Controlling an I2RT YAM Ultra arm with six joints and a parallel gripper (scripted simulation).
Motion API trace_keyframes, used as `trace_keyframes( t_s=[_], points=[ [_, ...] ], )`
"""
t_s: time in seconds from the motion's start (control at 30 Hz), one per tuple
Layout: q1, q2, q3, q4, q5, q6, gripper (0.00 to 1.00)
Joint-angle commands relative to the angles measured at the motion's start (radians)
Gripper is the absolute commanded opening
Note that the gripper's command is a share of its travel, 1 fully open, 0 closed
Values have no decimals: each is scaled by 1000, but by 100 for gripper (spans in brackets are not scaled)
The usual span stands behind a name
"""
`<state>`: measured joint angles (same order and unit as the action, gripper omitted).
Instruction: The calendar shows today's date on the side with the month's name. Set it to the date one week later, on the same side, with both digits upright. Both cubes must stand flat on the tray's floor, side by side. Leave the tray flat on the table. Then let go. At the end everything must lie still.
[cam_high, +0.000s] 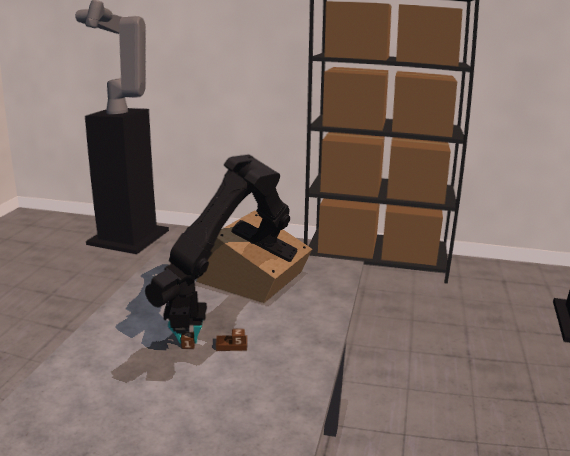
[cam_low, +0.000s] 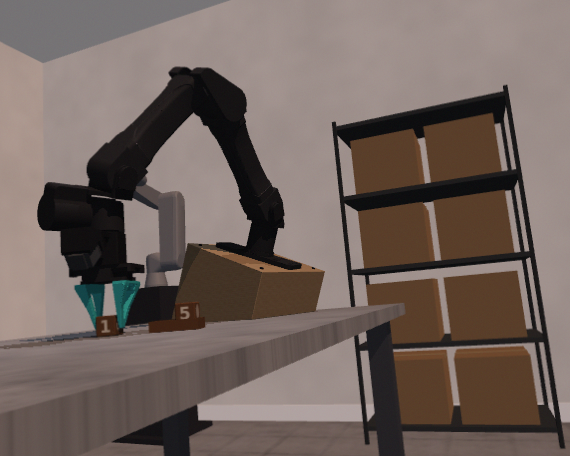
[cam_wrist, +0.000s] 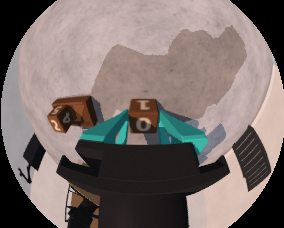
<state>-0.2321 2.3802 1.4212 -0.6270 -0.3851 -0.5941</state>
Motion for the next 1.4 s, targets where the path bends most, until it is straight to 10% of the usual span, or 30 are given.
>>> trace_keyframes(
  t_s=[0.0,0.8,1.37],
  points=[
    [-3,-7,3,8,-4,1,39],
    [-14,-32,9,-26,-3,-11,47],
    [-81,-159,90,-262,-2,-84,47]
  ],
)
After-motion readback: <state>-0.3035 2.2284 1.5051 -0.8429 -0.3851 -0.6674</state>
